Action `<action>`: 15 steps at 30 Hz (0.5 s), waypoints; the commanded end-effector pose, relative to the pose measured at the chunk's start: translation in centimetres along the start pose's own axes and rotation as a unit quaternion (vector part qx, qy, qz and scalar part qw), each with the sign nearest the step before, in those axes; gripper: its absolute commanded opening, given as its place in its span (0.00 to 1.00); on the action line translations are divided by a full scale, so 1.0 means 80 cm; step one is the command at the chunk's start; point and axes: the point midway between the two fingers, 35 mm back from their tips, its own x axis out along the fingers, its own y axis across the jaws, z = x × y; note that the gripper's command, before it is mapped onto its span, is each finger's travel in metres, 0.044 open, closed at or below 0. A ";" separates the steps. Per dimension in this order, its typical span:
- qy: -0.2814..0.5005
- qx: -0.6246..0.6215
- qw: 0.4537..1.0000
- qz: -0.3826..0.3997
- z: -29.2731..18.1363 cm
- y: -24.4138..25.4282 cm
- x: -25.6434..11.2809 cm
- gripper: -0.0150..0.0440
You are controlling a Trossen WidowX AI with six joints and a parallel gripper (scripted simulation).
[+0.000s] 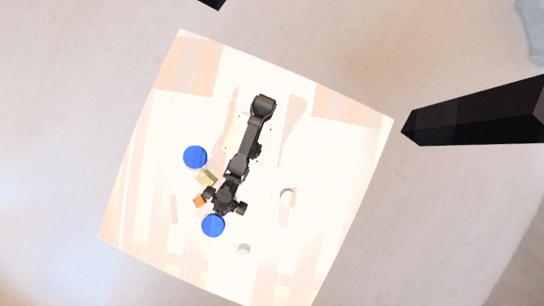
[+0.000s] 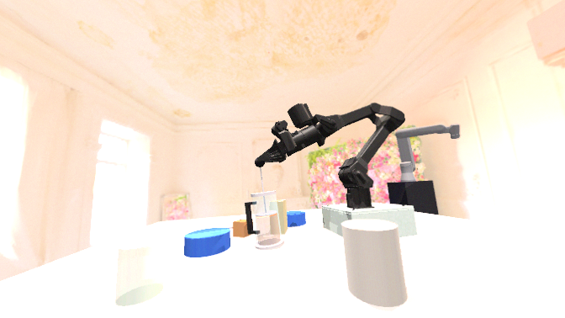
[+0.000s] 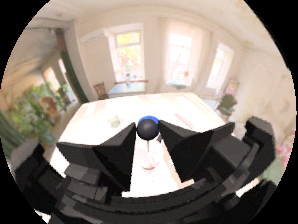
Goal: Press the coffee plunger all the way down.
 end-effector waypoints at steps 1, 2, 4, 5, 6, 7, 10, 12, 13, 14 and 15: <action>0.044 -0.003 0.999 0.002 -0.043 0.001 0.013 0.47; 0.044 -0.003 0.999 0.002 -0.045 0.001 0.014 0.47; 0.044 -0.003 0.999 0.002 -0.048 0.000 0.016 0.47; 0.044 -0.003 0.999 0.002 -0.050 0.000 0.017 0.47; 0.044 -0.003 0.999 0.002 -0.052 0.000 0.019 0.47; 0.044 -0.003 0.999 0.002 -0.053 0.000 0.020 0.47; 0.044 -0.003 0.999 0.002 -0.058 0.000 0.024 0.47; 0.044 -0.003 0.999 0.002 -0.061 0.000 0.026 0.47; 0.044 -0.003 0.999 0.002 -0.062 0.000 0.028 0.47; 0.044 -0.003 0.999 0.002 -0.064 0.000 0.030 0.47; 0.044 -0.003 0.999 0.002 -0.065 0.000 0.031 0.47</action>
